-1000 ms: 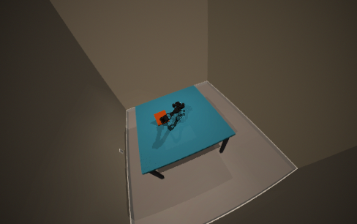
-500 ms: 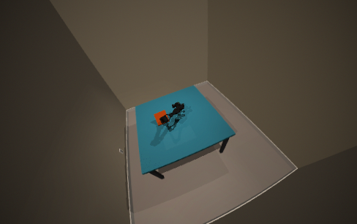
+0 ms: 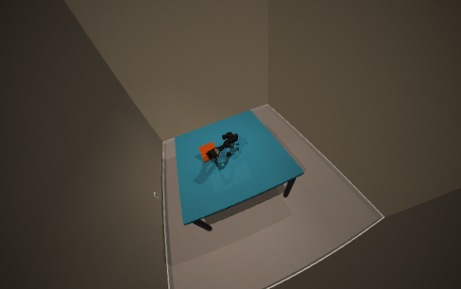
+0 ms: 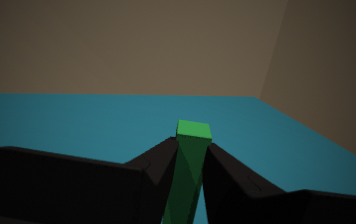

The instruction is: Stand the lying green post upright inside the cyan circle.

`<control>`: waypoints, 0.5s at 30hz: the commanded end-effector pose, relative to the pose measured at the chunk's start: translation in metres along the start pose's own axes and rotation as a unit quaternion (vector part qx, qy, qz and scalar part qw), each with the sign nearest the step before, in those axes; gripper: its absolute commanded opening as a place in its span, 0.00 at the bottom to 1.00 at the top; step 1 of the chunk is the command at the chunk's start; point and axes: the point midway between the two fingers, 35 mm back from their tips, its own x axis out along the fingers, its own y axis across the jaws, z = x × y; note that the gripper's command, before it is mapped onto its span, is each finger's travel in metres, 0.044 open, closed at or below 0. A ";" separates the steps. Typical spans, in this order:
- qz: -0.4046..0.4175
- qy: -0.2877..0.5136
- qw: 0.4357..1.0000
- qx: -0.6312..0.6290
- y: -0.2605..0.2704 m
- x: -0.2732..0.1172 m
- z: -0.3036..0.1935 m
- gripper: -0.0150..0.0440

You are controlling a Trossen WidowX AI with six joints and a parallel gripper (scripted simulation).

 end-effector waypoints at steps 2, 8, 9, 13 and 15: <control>0.001 0.003 1.000 0.000 -0.001 0.002 -0.015 0.29; -0.001 0.007 1.000 0.000 -0.003 0.005 -0.047 0.29; -0.001 0.008 1.000 0.000 -0.002 0.006 -0.053 0.29; 0.000 0.006 1.000 0.000 -0.001 0.007 -0.072 0.29; 0.000 0.005 1.000 0.000 0.000 0.007 -0.081 0.29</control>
